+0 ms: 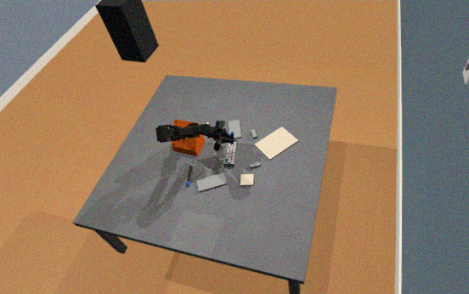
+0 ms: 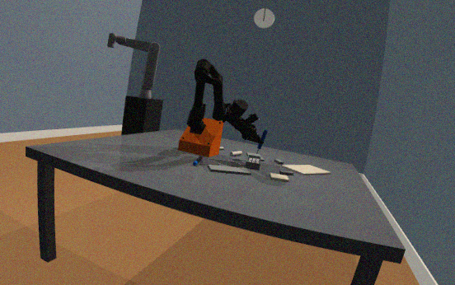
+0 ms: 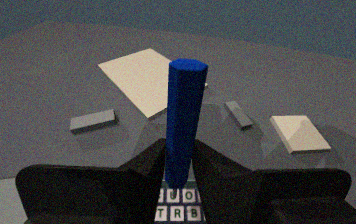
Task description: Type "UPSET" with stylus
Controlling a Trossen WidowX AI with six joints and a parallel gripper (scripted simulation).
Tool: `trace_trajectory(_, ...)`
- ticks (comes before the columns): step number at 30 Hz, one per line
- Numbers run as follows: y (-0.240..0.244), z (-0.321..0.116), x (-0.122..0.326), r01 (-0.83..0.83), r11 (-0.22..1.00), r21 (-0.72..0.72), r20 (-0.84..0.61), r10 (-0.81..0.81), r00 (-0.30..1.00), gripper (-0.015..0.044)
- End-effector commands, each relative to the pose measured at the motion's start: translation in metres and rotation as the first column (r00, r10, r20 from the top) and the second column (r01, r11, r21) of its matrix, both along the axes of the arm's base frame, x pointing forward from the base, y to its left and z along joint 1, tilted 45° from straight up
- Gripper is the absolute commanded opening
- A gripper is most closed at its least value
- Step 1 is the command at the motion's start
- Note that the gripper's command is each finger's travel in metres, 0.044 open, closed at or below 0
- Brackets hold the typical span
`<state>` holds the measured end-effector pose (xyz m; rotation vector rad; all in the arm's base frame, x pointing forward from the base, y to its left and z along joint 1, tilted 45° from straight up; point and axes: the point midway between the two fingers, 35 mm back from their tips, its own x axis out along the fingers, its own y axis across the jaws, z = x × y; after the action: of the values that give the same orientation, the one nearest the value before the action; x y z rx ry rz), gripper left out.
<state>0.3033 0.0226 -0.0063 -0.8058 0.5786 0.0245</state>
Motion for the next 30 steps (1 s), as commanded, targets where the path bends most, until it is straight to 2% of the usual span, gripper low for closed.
trace_trajectory(1,-0.0035,-0.0061,0.0041,-0.008,1.000,-0.002,0.000,0.008,1.000,0.0000)
trace_trajectory(25,-0.0101,-0.0134,0.0070,-0.008,1.000,-0.003,0.001,0.008,1.000,0.0000)
trace_trajectory(28,-0.0085,-0.0125,0.0096,-0.008,1.000,-0.003,0.001,0.008,1.000,0.0079)
trace_trajectory(30,-0.0073,-0.0118,0.0116,-0.008,1.000,-0.002,0.001,0.008,1.000,0.0081)
